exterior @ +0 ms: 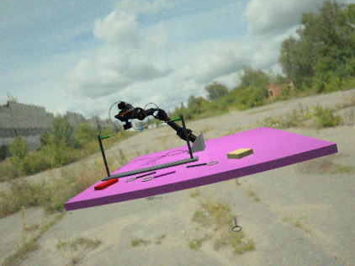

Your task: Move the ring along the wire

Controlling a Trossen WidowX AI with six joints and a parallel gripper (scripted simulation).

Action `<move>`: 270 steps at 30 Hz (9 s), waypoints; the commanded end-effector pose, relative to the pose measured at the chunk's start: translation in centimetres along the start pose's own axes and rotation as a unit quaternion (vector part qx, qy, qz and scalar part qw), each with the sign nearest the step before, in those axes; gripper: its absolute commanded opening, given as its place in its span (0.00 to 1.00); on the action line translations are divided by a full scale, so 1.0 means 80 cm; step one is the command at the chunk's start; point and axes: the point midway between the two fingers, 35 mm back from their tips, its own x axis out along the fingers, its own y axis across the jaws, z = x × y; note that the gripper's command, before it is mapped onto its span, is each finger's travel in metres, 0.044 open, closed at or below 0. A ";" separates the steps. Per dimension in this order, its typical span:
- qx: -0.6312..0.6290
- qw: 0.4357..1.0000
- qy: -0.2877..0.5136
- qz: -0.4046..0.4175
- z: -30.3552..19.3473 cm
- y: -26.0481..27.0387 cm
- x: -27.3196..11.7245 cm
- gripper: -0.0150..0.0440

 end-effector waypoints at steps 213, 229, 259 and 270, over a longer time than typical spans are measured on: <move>0.681 0.614 0.089 0.388 0.212 0.297 -0.157 0.00; 0.771 0.451 0.100 0.439 0.273 0.261 -0.186 0.00; 0.859 0.102 0.111 0.489 0.340 0.139 -0.208 0.00; 0.864 -0.007 0.111 0.491 0.344 0.095 -0.205 0.00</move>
